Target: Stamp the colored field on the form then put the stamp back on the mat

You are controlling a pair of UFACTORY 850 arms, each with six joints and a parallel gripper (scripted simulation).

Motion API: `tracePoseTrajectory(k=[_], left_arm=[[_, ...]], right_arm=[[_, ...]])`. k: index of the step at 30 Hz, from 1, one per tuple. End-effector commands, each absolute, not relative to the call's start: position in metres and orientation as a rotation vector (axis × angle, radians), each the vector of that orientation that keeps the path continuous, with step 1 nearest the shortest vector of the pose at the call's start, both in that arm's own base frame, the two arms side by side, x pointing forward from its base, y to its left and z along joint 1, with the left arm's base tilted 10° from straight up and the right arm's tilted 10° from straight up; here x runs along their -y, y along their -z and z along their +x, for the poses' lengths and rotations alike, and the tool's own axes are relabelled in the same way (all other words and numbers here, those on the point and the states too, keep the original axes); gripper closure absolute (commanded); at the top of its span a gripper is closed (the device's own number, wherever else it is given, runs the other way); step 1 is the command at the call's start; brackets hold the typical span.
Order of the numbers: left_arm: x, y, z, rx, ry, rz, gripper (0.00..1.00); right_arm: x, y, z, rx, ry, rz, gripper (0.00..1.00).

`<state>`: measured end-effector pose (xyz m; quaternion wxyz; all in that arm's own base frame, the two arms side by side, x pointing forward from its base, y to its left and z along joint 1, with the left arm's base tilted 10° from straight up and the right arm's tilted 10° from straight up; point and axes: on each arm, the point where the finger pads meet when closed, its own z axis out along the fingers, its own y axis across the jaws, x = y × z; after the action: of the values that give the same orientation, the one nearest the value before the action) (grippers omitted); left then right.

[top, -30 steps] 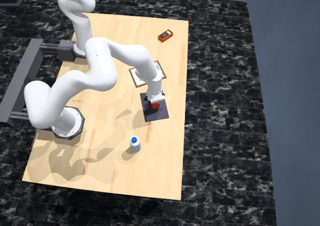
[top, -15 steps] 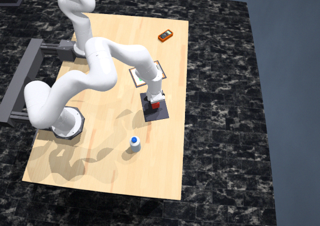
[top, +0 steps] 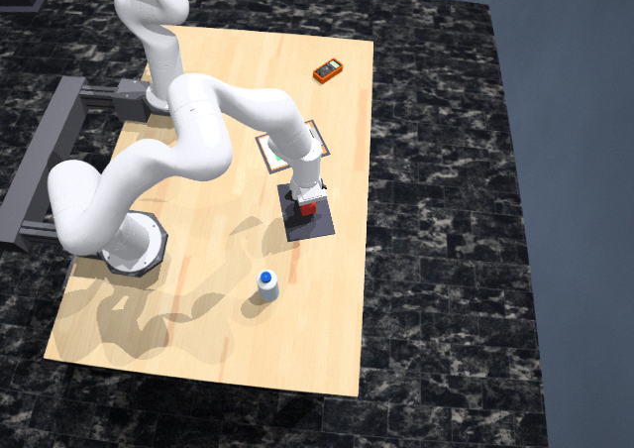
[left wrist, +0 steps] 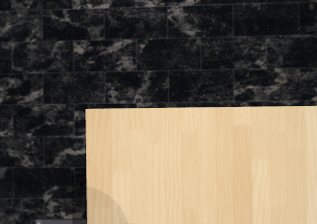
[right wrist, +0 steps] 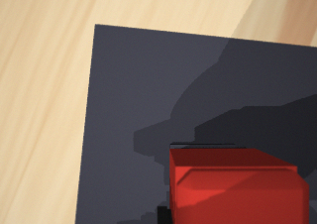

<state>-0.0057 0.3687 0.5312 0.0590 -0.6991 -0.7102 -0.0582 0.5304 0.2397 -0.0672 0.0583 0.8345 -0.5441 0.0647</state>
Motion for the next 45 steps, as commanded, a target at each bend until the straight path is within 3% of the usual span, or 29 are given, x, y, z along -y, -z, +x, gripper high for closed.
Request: tracePoseTrajectory(k=[1,26,45], left_arm=[[-0.369,-0.532,-0.006,2.150,0.178,-2.116,0.00],[-0.369,-0.532,-0.006,2.150,0.178,-2.116,0.00],[-0.369,-0.532,-0.006,2.150,0.178,-2.116,0.00]], right_arm=[[-0.240,0.066,0.531,1.650,-0.198,2.530,0.68],[-0.249,0.027,0.529,1.649,-0.198,2.531,0.68],[-0.420,0.058,0.453,1.570,-0.193,2.578,0.68]])
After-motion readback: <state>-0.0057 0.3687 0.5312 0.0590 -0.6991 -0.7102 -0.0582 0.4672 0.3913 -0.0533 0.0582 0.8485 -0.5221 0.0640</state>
